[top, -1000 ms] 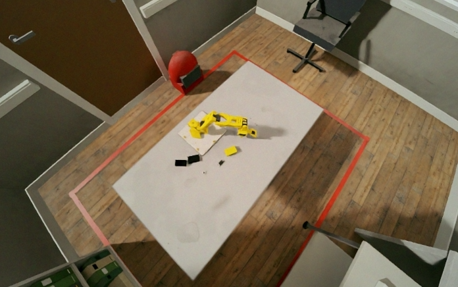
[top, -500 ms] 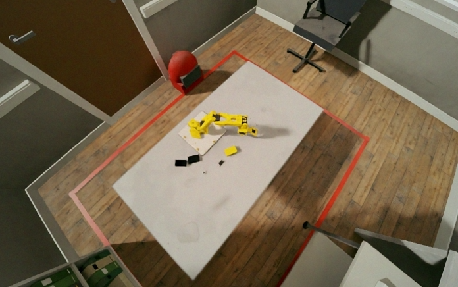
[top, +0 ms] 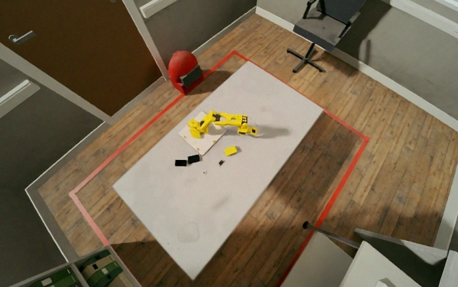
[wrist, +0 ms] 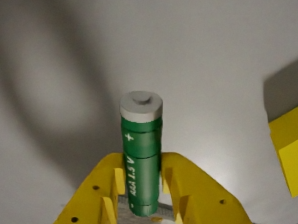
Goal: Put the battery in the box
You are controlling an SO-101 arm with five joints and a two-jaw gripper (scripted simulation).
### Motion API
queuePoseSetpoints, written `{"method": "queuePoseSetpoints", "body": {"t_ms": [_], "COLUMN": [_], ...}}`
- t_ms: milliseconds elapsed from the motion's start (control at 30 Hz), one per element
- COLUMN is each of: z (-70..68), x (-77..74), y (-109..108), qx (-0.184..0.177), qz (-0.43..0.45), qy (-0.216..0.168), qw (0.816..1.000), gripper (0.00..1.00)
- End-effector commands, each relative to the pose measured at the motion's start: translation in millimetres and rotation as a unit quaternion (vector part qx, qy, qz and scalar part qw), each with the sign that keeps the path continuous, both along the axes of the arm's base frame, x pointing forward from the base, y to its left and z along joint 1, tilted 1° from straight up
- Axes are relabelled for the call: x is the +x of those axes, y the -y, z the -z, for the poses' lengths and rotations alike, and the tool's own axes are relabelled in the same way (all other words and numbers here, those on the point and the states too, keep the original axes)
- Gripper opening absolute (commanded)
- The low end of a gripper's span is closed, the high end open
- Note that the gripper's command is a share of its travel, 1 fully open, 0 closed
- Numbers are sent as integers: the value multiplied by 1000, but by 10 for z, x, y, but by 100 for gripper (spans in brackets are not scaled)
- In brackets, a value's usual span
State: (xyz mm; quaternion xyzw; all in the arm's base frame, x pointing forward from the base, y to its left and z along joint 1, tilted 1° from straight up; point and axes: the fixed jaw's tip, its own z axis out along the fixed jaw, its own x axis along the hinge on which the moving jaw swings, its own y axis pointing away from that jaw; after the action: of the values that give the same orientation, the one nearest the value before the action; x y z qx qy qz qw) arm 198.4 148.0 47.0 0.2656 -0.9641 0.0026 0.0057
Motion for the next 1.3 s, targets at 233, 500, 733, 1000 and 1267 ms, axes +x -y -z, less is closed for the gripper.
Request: {"method": "queuePoseSetpoints", "body": {"t_ms": [233, 500, 733, 1000, 1267], "z": [-57, -121, -172, -172, -172], "x": [14, 44, 66, 66, 66], "y": [-12, -32, -46, -46, -46], "qx": [7, 16, 22, 22, 22], "qz": [-4, -4, -4, -4, -4], "qy": [9, 21, 31, 31, 31], "qw": [1000, 1000, 999, 999, 999], "gripper": [3, 3, 3, 3, 3]}}
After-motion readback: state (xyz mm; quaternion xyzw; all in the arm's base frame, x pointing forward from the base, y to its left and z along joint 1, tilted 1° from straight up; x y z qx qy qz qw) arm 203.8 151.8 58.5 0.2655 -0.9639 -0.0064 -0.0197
